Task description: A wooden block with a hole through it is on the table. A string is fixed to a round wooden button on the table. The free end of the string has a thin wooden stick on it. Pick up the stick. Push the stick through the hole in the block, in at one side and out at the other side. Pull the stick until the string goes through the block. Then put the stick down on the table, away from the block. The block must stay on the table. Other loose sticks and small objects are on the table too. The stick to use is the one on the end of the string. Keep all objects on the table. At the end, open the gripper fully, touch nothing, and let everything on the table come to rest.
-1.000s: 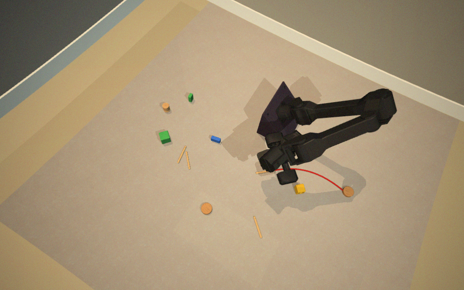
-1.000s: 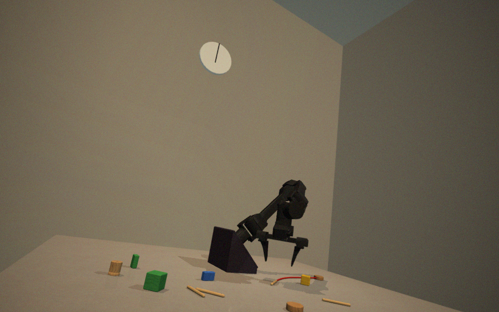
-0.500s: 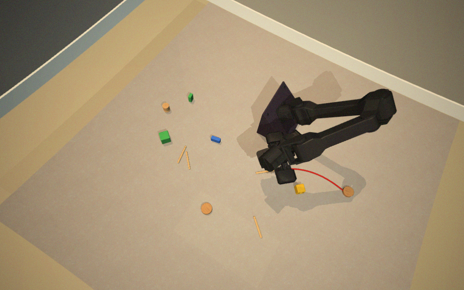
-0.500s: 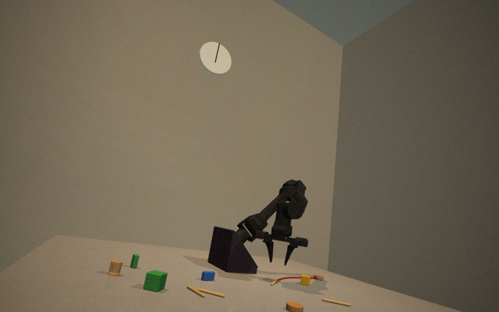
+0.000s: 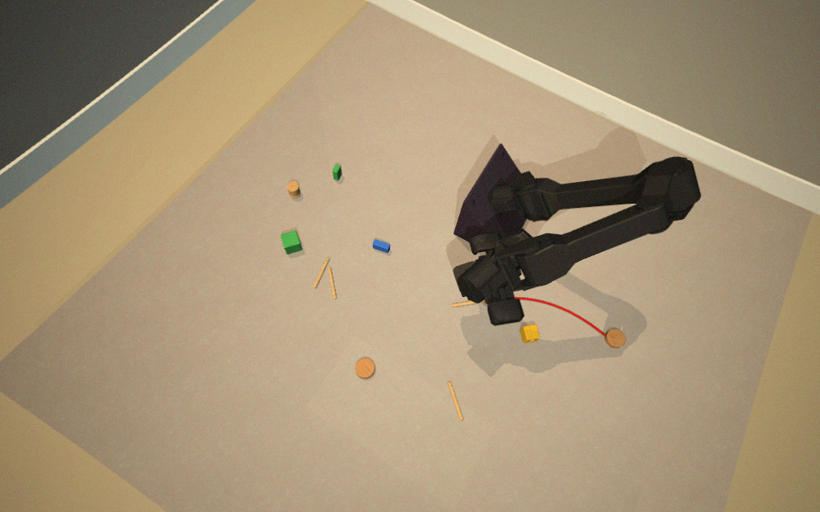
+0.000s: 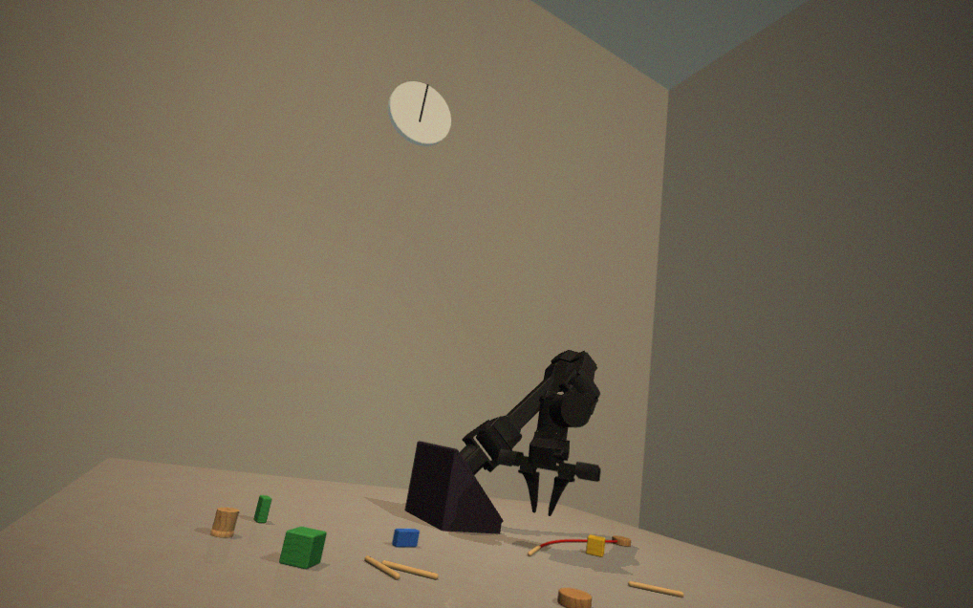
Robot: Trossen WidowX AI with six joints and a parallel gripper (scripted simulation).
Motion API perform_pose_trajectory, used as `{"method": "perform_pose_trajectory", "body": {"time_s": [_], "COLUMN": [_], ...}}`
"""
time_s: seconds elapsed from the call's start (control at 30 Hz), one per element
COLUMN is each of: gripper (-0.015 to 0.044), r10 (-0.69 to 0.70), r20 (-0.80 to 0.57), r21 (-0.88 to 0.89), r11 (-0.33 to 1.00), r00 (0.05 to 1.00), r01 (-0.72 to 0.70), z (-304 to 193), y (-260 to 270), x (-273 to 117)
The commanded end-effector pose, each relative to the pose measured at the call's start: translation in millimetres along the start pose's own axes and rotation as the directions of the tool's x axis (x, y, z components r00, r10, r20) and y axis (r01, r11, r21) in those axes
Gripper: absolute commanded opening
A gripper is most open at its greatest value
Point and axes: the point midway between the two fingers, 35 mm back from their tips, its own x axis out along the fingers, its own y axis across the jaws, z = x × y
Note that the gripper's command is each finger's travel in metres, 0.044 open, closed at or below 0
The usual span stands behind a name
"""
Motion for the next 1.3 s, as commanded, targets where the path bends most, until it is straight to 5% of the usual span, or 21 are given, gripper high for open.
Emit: {"method": "perform_pose_trajectory", "body": {"time_s": [0.0, 1.27], "gripper": [0.0121, 0.0121], "r10": [0.002, 0.005], "r20": [-0.003, -0.005], "r21": [0.004, 0.004], "r11": [1.000, 1.000], "r00": [1.000, 1.000], "r01": [-0.002, -0.005], "z": [-0.1, -1.4], "y": [0.4, 0.5], "x": [2.6, 60.3]}}
